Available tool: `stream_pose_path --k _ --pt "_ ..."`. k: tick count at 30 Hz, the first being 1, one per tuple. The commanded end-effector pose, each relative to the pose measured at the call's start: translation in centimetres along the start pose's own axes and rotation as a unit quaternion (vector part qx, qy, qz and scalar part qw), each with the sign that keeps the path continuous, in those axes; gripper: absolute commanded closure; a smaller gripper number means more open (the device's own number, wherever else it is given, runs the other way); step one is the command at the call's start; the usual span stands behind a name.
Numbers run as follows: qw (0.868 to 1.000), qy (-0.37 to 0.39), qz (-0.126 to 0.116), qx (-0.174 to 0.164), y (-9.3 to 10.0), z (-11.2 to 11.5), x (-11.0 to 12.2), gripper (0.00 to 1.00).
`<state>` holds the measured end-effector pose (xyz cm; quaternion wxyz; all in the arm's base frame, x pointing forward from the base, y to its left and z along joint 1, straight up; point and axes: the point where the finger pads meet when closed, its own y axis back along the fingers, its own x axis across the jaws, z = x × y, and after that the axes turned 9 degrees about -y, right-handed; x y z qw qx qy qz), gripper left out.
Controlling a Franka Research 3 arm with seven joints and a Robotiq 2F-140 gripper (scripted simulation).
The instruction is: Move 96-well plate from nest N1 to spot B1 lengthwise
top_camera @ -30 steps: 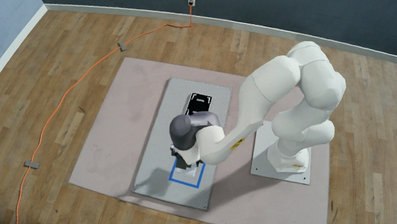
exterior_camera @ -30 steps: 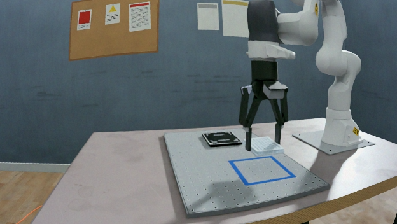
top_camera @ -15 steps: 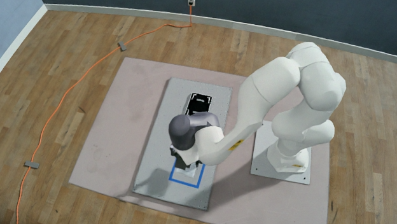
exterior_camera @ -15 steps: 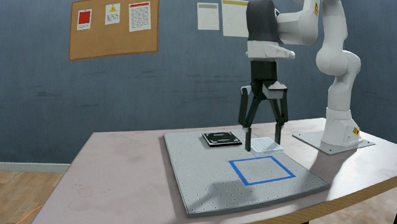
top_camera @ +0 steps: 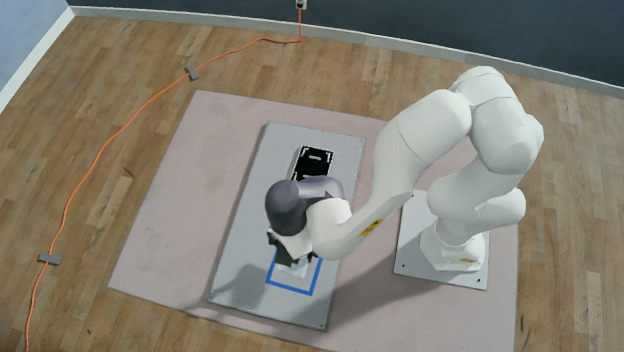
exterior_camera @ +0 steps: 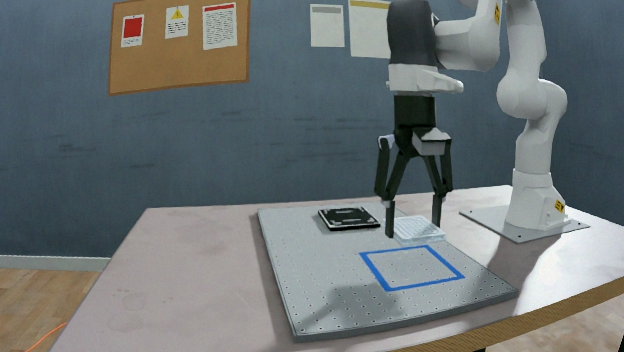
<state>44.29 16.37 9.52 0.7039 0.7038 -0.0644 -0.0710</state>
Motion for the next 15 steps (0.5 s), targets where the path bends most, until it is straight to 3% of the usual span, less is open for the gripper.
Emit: stream_pose_path --k 1,15 --pt "1.0 0.001 0.001 0.001 0.1 -0.1 0.1 0.4" --pt "1.0 0.001 0.001 0.001 -1.3 -0.1 0.1 0.4"
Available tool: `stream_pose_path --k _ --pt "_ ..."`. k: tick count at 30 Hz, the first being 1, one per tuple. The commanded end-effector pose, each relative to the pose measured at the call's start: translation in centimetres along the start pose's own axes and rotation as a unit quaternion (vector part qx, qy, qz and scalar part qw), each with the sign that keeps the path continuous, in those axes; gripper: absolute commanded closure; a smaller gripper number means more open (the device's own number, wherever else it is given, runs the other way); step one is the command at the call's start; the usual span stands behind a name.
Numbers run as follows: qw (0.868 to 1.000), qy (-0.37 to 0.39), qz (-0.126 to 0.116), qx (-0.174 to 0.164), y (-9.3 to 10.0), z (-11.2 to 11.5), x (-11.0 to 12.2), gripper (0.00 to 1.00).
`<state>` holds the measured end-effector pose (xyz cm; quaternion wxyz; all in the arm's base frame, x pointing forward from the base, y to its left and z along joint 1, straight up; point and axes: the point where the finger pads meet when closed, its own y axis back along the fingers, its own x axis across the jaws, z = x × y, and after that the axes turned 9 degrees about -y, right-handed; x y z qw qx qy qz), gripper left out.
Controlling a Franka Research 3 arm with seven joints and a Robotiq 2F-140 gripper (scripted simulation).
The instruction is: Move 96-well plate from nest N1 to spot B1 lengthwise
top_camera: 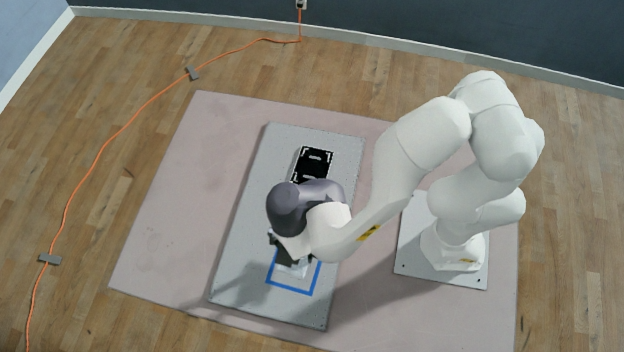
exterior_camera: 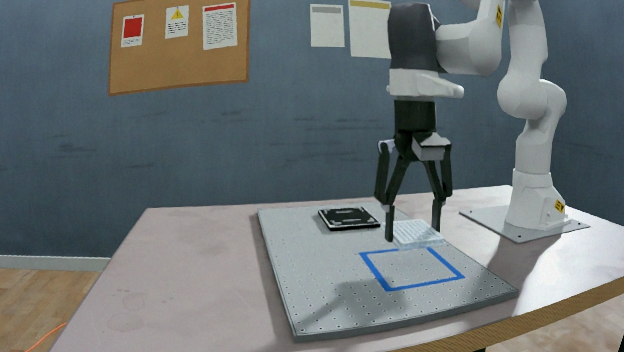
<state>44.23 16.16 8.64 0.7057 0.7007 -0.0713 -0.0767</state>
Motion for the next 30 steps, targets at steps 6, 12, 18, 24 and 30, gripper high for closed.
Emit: stream_pose_path --k 6,12,18,24,30 --pt "1.0 0.01 0.0 0.005 -1.4 -0.5 0.2 0.4" --pt "1.0 0.01 0.0 0.005 -2.0 -0.5 0.2 0.4" --pt "1.0 0.01 0.0 0.005 -3.0 -0.6 0.3 0.4" --pt "1.0 0.01 0.0 0.005 -4.0 -0.6 0.3 0.4" --pt "1.0 0.01 0.0 0.005 -4.1 -0.6 0.3 0.4"
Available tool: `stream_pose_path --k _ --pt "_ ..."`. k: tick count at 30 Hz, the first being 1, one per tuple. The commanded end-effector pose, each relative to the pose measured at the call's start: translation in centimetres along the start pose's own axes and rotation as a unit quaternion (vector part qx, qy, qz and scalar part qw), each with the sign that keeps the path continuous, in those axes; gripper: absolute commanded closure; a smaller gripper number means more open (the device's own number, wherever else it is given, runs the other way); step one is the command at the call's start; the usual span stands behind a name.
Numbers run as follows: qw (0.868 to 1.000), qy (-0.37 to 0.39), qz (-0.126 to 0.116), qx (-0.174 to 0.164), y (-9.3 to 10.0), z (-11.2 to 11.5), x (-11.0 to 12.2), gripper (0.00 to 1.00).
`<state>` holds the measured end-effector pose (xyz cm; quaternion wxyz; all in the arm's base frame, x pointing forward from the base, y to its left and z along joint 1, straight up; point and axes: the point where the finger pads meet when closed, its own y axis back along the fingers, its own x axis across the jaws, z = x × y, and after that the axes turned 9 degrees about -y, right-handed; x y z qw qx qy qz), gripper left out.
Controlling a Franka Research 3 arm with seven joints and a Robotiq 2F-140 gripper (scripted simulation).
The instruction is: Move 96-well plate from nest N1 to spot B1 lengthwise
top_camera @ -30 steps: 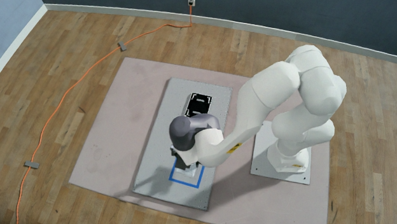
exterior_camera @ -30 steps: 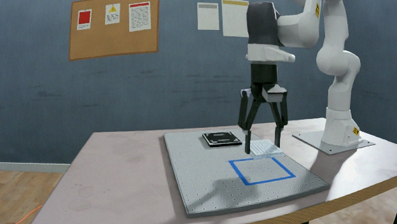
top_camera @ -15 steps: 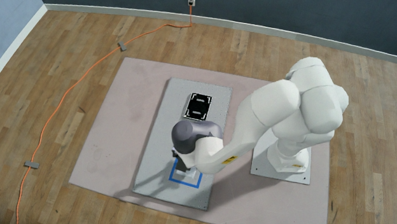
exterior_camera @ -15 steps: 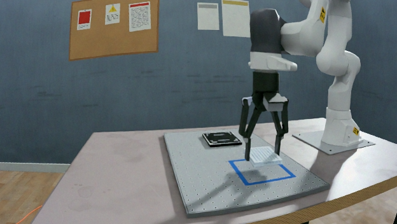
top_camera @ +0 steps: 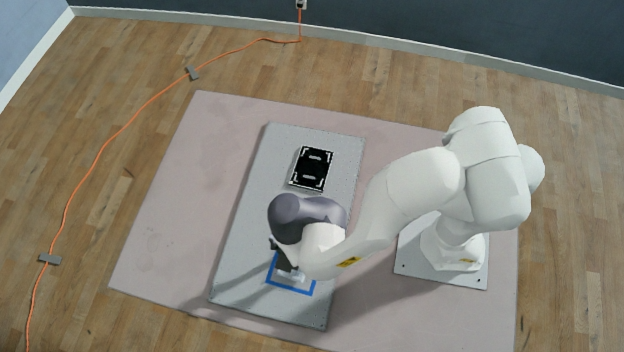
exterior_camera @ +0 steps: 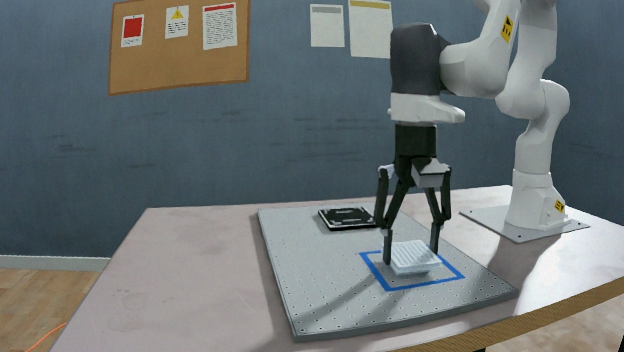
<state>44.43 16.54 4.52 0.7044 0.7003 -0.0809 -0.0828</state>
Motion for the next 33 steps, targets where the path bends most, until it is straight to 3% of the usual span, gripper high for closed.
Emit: stream_pose_path --k 1,33 --pt "1.0 0.021 -0.002 0.004 0.02 -0.15 0.14 0.4" --pt "1.0 0.021 -0.002 0.004 0.02 0.14 -0.04 0.4"
